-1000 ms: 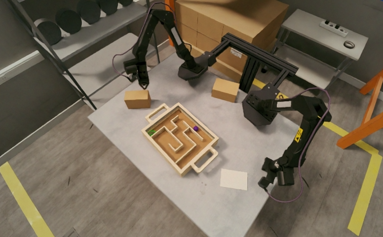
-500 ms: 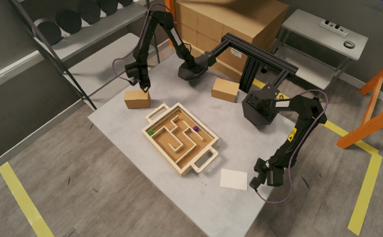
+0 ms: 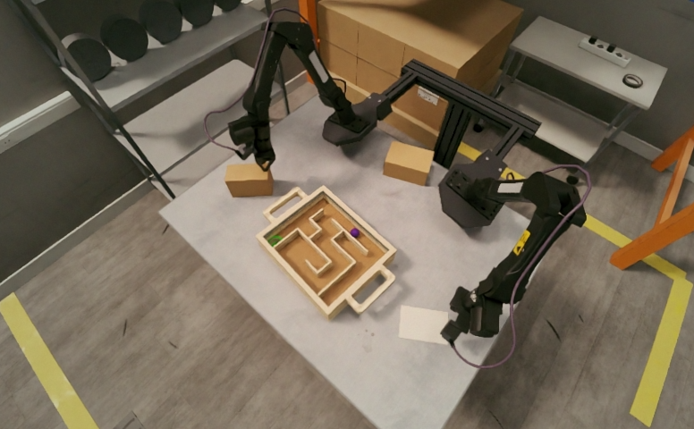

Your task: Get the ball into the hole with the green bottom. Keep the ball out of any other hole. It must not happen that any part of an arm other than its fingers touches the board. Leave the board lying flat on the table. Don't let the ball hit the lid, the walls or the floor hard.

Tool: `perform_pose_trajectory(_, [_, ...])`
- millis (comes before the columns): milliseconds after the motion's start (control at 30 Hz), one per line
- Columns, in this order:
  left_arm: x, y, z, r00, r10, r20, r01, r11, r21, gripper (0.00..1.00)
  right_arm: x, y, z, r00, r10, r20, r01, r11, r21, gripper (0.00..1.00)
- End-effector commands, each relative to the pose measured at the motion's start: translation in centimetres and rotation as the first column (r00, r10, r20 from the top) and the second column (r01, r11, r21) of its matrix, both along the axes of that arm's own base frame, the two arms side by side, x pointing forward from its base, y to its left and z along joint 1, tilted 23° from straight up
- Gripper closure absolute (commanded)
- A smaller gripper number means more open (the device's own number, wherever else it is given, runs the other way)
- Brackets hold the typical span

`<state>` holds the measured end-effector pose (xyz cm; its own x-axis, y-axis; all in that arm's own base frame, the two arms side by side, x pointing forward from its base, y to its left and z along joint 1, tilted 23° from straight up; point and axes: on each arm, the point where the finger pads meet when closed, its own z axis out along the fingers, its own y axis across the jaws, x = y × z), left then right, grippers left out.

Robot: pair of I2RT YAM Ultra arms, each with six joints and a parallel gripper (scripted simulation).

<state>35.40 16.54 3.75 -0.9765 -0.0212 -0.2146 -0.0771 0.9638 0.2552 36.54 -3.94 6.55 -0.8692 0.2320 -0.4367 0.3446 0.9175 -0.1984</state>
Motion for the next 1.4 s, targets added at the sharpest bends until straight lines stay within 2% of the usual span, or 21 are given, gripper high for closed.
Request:
perform_pose_trajectory(0, [1.6, -0.6, 0.5, 1.000, -0.010, 0.029, 0.009, 1.000, 0.017, 0.62, 1.8, 1.0, 1.4, 0.998, 0.035, 0.050, -0.035, 0.999, -0.015, 0.62])
perform_pose_trajectory(267, [2.2, -1.7, 0.4, 0.999, -0.024, 0.032, 0.023, 0.999, 0.026, 0.62, 1.9, 1.7, 0.6, 0.998, 0.055, 0.035, -0.054, 0.998, -0.025, 0.62])
perform_pose_trajectory(333, [2.8, -1.9, 1.0, 0.998, -0.029, 0.051, 0.028, 0.999, 0.034, 0.62, 2.1, 1.9, 2.4, 0.995, 0.060, 0.084, -0.058, 0.998, -0.024, 0.62])
perform_pose_trajectory(367, [2.7, -2.1, 0.3, 0.999, -0.032, 0.032, 0.031, 0.999, 0.029, 0.62, 2.1, 2.0, 2.5, 0.994, 0.064, 0.087, -0.062, 0.998, -0.025, 0.62])
perform_pose_trajectory(433, [2.8, -2.6, 0.3, 0.999, -0.038, 0.036, 0.037, 0.999, 0.032, 0.62, 1.9, 2.3, 0.3, 0.997, 0.072, 0.027, -0.071, 0.997, -0.030, 0.62])
perform_pose_trajectory(533, [3.3, -3.1, 0.8, 0.998, -0.045, 0.052, 0.043, 0.998, 0.039, 0.62, 2.2, 2.7, 1.3, 0.995, 0.082, 0.057, -0.080, 0.996, -0.033, 0.62])
perform_pose_trajectory(633, [3.6, -3.7, 0.4, 0.998, -0.052, 0.047, 0.050, 0.998, 0.041, 0.62, 2.0, 3.0, -0.1, 0.996, 0.091, 0.019, -0.090, 0.995, -0.039, 0.62])
perform_pose_trajectory(733, [4.0, -4.2, 0.5, 0.997, -0.059, 0.052, 0.057, 0.997, 0.046, 0.62, 2.4, 3.4, 1.1, 0.993, 0.101, 0.056, -0.098, 0.994, -0.041, 0.62])
perform_pose_trajectory(867, [4.2, -4.6, 1.0, 0.996, -0.064, 0.067, 0.061, 0.997, 0.052, 0.62, 1.8, 3.5, -0.1, 0.994, 0.106, 0.024, -0.104, 0.994, -0.045, 0.62])
perform_pose_trajectory(900, [4.4, -4.7, 0.3, 0.996, -0.067, 0.052, 0.064, 0.997, 0.049, 0.62, 2.3, 3.7, -0.2, 0.994, 0.109, 0.020, -0.108, 0.993, -0.046, 0.62])
perform_pose_trajectory(1033, [4.8, -5.7, 0.5, 0.995, -0.079, 0.062, 0.075, 0.996, 0.055, 0.62, 2.2, 4.2, 0.2, 0.992, 0.125, 0.035, -0.123, 0.991, -0.051, 0.62])
perform_pose_trajectory(1100, [5.0, -6.2, 0.6, 0.994, -0.084, 0.066, 0.080, 0.995, 0.058, 0.62, 2.2, 4.5, -0.5, 0.991, 0.133, 0.018, -0.131, 0.990, -0.055, 0.62])
perform_pose_trajectory(1200, [5.4, -6.9, 0.6, 0.993, -0.092, 0.073, 0.087, 0.994, 0.064, 0.62, 2.7, 5.0, 0.6, 0.988, 0.144, 0.051, -0.141, 0.988, -0.058, 0.62])
perform_pose_trajectory(1267, [5.7, -7.4, 0.6, 0.992, -0.098, 0.077, 0.093, 0.993, 0.067, 0.62, 2.6, 5.3, -0.5, 0.988, 0.152, 0.023, -0.150, 0.987, -0.063, 0.62])
perform_pose_trajectory(1367, [5.9, -7.9, 0.6, 0.991, -0.103, 0.081, 0.098, 0.993, 0.071, 0.62, 2.7, 5.6, -0.4, 0.987, 0.161, 0.027, -0.158, 0.985, -0.067, 0.62])
